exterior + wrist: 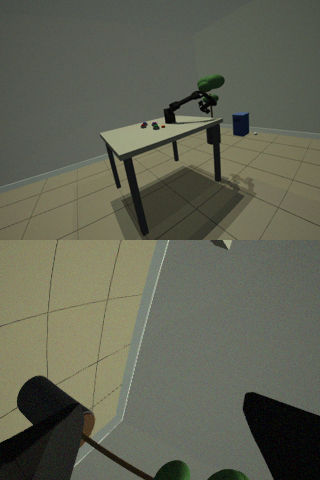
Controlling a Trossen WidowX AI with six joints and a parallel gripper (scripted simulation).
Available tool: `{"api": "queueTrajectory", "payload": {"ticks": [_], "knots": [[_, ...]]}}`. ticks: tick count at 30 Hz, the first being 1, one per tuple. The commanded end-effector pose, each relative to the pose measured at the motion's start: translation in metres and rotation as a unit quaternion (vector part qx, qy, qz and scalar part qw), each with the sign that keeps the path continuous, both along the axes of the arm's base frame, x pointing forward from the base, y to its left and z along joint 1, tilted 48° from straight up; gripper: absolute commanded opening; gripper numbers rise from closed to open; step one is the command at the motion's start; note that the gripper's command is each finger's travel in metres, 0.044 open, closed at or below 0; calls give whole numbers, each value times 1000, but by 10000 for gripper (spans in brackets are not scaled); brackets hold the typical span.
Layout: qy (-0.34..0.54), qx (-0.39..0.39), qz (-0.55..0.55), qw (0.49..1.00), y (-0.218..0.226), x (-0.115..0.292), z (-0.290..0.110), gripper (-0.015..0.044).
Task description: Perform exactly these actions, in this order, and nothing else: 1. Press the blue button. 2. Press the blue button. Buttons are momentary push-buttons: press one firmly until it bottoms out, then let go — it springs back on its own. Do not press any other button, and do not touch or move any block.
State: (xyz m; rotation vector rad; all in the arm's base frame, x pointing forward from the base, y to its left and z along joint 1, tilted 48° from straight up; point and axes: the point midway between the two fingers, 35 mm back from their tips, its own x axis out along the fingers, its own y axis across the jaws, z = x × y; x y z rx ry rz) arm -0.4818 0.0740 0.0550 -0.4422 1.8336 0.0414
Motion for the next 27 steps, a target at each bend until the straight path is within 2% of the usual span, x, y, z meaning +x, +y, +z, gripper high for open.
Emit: {"api": "queueTrajectory", "payload": {"ticks": [1, 5, 14, 21, 27], "knots": [[2, 1, 1, 1000, 1, 0, 1, 400], [37, 20, 15, 999, 20, 0, 16, 400], [172, 134, 65, 974, 110, 25, 87, 400], [236, 240, 95, 937, 167, 59, 138, 400], [259, 334, 98, 901, 220, 115, 184, 400]]}}
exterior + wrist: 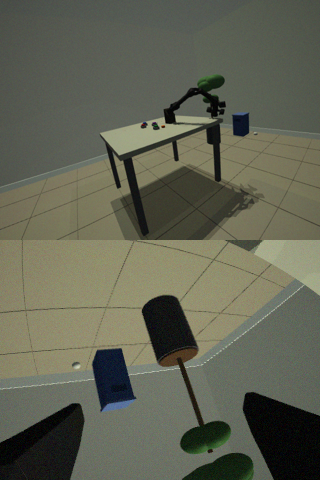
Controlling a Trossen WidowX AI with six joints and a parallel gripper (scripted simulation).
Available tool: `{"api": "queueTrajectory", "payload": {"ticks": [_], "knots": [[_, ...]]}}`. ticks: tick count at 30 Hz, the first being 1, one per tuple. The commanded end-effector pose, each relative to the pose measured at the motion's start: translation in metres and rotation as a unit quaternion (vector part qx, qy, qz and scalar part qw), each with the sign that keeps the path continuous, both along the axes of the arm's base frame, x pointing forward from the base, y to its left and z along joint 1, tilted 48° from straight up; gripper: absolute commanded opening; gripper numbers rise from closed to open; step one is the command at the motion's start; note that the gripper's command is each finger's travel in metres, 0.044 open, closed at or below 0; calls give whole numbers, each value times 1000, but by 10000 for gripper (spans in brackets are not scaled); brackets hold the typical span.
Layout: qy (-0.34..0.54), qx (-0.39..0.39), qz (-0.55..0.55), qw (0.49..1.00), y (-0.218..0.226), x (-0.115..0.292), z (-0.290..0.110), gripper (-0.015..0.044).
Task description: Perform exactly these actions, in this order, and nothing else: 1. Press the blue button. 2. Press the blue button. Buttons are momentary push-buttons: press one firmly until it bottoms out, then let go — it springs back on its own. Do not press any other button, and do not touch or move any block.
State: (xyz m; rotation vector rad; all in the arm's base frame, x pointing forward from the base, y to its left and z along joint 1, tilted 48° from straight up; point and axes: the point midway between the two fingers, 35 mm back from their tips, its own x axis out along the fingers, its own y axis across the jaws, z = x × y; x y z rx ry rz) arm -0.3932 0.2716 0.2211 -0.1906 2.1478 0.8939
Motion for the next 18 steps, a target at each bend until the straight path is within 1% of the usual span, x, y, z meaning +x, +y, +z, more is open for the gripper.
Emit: {"api": "queueTrajectory", "payload": {"ticks": [1, 5, 9, 18], "knots": [[17, 55, -9, 998, 29, 35, 24, 400], [22, 105, -15, 994, 51, 69, 43, 400], [15, 173, -20, 985, 76, 116, 65, 400], [-40, 326, -31, 944, 106, 226, 109, 400]]}}
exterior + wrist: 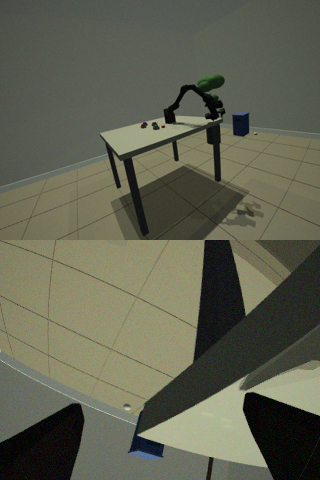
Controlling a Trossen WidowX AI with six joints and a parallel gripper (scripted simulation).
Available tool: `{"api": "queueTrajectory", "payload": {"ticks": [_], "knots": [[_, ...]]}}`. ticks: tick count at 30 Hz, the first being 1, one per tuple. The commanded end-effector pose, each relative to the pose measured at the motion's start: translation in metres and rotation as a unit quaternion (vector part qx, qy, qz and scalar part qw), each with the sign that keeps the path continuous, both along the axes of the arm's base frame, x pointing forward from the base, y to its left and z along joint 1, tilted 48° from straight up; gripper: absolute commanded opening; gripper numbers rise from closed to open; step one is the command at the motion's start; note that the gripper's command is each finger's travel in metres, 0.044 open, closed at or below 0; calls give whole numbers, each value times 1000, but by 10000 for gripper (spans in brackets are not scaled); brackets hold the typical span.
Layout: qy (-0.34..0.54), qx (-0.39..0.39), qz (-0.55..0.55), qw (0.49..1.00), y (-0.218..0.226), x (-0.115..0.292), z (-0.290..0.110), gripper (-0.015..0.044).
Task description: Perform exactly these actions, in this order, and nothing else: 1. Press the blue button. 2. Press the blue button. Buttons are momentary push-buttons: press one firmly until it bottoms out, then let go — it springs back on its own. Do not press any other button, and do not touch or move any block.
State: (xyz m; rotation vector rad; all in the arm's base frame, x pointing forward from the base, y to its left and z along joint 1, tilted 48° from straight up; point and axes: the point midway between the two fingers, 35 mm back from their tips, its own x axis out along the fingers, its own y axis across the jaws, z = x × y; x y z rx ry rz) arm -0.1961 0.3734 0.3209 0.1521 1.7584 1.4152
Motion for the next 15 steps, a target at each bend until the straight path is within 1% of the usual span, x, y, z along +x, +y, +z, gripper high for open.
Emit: {"api": "queueTrajectory", "payload": {"ticks": [1, 7, 9, 11, 13, 15], "knots": [[-33, 63, -5, 997, 7, 37, 13, 400], [-120, 189, -13, 974, 21, 93, 41, 400], [-151, 228, -31, 961, 20, 119, 59, 400], [-178, 221, -68, 956, 31, 157, 51, 400], [-199, 215, -110, 950, 32, 198, 53, 400], [-225, 198, -148, 942, 38, 239, 41, 400]]}}
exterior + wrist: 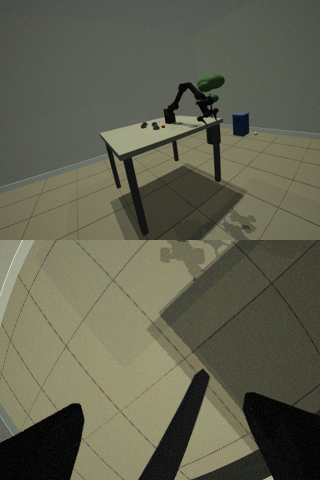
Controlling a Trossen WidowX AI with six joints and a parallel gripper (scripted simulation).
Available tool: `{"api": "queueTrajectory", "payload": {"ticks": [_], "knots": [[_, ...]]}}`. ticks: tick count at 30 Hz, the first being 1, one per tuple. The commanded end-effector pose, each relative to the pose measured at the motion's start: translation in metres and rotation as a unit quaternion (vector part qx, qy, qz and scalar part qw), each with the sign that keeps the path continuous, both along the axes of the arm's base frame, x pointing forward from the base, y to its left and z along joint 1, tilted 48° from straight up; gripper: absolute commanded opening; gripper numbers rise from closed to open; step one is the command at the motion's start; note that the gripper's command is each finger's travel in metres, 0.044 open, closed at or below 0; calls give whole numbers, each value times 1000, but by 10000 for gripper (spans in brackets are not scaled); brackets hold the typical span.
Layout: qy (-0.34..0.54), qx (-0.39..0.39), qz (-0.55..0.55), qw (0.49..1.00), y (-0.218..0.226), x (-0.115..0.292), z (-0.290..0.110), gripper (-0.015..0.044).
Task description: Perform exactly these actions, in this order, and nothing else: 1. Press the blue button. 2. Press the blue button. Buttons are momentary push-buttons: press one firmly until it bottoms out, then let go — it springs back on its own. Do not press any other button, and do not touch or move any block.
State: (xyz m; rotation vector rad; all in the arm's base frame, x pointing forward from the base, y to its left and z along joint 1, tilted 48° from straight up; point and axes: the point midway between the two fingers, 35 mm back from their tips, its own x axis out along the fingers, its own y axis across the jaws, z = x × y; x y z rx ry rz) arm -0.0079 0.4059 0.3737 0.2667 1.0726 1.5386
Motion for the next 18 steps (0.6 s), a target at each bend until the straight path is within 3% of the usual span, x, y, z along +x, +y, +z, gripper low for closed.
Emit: {"api": "queueTrajectory", "payload": {"ticks": [1, 3, 8, 18], "knots": [[-31, -16, -77, 996, 7, 72, -19, 400], [-24, -9, -111, 994, 6, 107, -15, 400], [-12, -61, -242, 968, -13, 211, -52, 400], [-5, -188, -397, 898, -108, 365, -150, 400]]}}
